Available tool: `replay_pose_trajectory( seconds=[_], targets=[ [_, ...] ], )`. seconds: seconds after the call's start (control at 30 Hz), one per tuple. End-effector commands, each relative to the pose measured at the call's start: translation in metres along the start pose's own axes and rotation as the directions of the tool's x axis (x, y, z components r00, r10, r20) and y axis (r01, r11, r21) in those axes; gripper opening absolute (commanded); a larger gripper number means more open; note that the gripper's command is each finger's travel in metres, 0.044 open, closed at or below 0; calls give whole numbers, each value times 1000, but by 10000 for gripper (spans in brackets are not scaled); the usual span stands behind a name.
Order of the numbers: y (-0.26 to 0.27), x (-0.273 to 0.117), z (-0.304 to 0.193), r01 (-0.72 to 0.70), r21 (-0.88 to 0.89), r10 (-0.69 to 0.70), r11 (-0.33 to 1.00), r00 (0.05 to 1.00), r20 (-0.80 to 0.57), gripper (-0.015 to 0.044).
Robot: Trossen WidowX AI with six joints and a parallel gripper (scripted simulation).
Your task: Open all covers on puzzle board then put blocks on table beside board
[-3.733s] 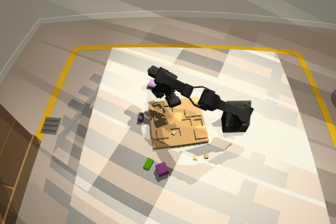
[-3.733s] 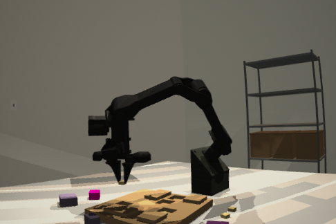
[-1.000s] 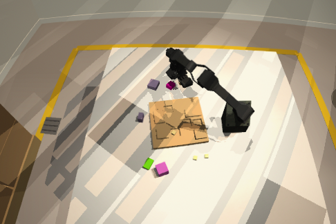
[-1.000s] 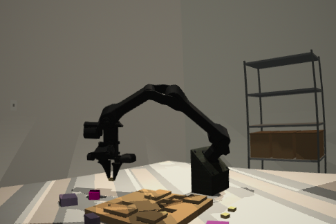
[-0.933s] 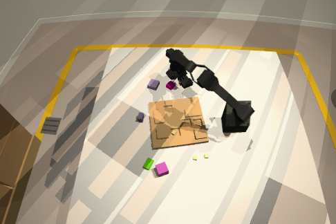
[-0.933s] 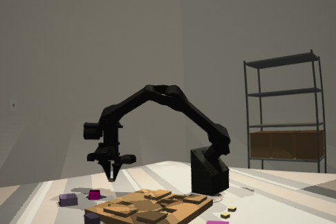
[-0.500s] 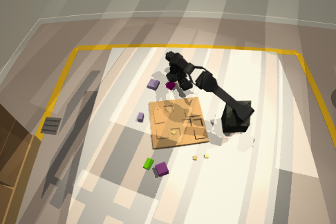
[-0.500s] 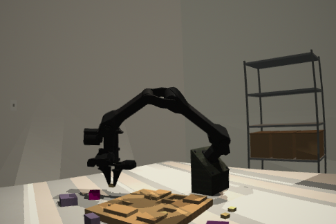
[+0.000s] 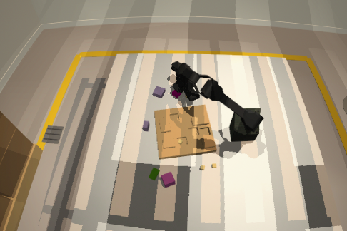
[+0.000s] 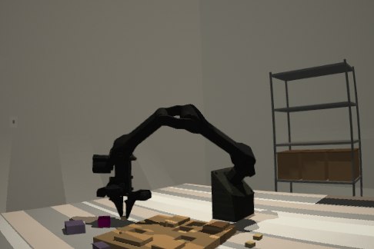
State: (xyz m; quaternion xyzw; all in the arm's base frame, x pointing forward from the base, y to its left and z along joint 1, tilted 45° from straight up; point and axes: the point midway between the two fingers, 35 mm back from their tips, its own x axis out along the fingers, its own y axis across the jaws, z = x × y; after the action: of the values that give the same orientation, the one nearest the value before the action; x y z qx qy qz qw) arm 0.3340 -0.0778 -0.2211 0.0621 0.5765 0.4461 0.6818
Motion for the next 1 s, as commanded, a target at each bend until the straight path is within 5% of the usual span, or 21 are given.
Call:
replay_pose_trajectory(
  seconds=[0.0, 0.37, 0.8, 0.97],
  targets=[
    [3, 10, -4, -13, 11, 13, 1000, 1000, -1, 80],
    [4, 17, -4, -14, 11, 14, 1000, 1000, -1, 80],
    [3, 14, -3, -7, 3, 7, 1000, 1000, -2, 421],
    [2, 0, -2, -7, 5, 7, 1000, 1000, -2, 440]
  ],
)
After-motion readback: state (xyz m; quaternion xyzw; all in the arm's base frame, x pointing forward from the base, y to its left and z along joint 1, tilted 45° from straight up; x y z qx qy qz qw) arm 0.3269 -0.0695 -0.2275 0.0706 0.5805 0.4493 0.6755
